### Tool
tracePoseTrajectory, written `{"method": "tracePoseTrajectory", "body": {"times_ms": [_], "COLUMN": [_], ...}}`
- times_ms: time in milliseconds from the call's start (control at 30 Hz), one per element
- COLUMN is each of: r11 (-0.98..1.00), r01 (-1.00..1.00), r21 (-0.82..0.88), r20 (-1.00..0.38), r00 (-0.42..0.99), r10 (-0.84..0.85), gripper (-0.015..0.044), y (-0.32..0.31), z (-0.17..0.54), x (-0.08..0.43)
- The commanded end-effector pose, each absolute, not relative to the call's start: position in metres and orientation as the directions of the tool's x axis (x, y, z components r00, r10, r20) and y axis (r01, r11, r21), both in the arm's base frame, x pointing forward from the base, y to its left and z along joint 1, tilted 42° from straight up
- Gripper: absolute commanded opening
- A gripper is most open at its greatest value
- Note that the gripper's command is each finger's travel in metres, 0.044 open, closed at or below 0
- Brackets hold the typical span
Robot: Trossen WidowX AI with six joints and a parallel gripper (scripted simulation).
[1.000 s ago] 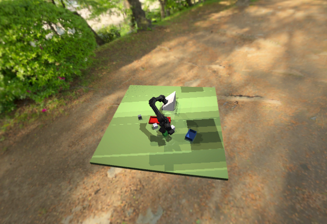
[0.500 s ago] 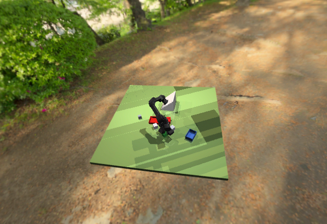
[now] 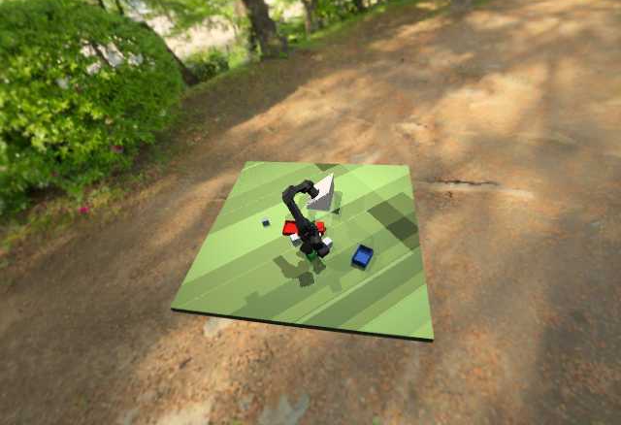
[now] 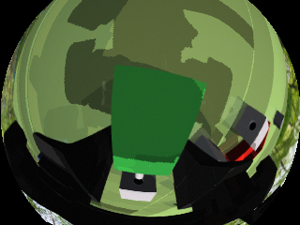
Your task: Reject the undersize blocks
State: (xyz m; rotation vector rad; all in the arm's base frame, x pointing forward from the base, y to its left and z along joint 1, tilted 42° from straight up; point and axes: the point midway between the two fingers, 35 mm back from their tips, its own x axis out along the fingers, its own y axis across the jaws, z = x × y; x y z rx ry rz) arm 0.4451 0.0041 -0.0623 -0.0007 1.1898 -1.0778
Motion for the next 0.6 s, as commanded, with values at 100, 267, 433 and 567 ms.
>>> {"method": "tracePoseTrajectory", "body": {"times_ms": [100, 267, 433, 567], "r11": [0.538, 0.538, 0.537, 0.524], "r01": [0.666, 0.667, 0.667, 0.666], "r21": [-0.516, -0.516, -0.517, -0.531], "r20": [-0.738, -0.737, -0.740, -0.734], "r00": [-0.026, -0.026, -0.032, -0.053], "r10": [-0.675, -0.675, -0.672, -0.677], "gripper": [0.0000, 0.0000, 0.0000, 0.0000], "y": [0.005, 0.002, 0.017, 0.021], "z": [-0.059, -0.057, -0.041, -0.031], "x": [0.448, 0.452, 0.450, 0.448]}}
